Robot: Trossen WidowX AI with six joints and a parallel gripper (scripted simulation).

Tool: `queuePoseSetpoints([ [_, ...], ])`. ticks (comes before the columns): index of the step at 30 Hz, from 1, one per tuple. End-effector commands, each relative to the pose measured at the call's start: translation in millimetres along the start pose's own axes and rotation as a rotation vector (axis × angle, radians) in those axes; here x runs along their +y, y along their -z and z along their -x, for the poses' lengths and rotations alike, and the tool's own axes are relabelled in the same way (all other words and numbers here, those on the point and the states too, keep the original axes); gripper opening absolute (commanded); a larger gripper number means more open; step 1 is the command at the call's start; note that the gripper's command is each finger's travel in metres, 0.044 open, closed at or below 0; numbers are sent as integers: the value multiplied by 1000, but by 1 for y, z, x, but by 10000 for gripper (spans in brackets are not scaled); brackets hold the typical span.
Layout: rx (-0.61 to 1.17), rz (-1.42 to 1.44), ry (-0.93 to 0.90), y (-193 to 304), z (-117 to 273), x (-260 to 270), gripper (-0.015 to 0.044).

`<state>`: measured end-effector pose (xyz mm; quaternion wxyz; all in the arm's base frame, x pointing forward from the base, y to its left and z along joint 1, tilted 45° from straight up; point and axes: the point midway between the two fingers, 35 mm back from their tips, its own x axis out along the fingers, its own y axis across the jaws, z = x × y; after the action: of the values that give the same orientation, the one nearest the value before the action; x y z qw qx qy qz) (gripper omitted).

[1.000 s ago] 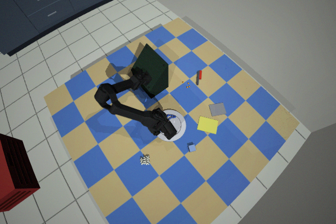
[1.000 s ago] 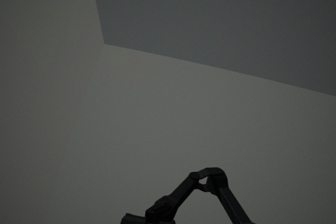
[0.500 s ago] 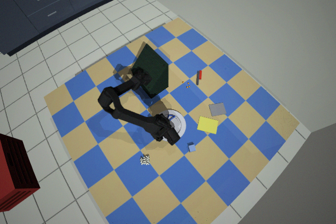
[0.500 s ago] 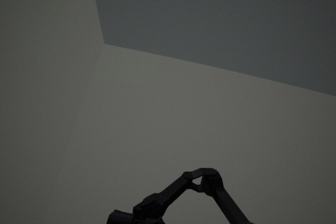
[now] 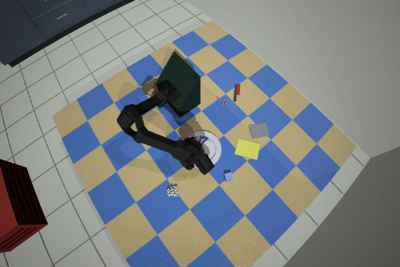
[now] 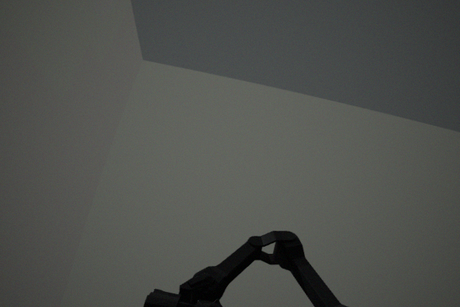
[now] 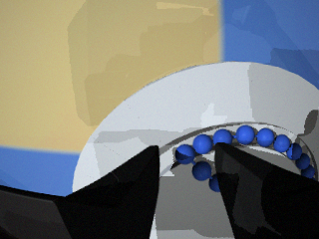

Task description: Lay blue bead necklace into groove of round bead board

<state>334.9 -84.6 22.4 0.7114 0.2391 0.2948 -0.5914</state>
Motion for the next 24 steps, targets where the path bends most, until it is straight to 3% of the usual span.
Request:
queuePoseSetpoints([
  [1, 0, 0, 1, 0, 0, 0, 210],
  [10, 0, 7, 2, 0, 2, -1, 440],
  [24, -2, 4, 0, 0, 4, -1, 440],
])
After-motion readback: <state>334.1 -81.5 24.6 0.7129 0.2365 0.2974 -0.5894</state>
